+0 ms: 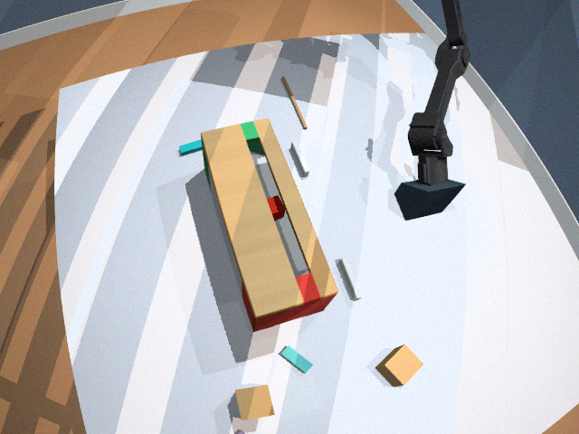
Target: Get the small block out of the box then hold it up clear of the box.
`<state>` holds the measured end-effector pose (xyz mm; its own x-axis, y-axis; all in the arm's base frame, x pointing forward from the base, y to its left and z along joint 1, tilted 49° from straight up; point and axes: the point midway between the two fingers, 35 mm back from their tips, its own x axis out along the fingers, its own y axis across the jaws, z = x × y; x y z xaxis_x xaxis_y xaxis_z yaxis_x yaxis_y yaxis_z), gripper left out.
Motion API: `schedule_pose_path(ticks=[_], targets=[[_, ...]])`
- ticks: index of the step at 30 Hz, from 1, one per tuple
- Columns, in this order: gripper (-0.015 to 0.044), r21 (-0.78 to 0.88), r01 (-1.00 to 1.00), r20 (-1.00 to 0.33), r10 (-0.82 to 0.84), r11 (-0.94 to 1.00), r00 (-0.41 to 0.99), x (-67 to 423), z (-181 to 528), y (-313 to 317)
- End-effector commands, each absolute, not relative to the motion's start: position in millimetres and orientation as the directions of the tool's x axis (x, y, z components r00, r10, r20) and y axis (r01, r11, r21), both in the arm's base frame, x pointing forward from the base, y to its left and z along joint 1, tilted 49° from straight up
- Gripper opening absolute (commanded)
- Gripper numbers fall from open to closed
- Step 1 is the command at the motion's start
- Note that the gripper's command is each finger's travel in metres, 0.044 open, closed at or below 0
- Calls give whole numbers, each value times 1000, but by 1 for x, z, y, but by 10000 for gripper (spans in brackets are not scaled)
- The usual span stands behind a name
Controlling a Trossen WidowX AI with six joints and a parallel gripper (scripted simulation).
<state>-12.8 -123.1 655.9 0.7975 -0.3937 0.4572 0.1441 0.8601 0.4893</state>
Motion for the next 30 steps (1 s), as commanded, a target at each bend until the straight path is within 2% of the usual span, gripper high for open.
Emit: schedule_pose_path(ticks=[1,5,17,23,30], targets=[[400,485,146,454,-391,862,801,-10,656,-122],[400,412,183,379,-351,892,856,42,649,-94],[400,393,213,83,-265,895,961,183,597,-21],[400,361,220,-71,-208,906,976,238,555,11],[400,419,348,-306,-230,839,924,304,482,47]])
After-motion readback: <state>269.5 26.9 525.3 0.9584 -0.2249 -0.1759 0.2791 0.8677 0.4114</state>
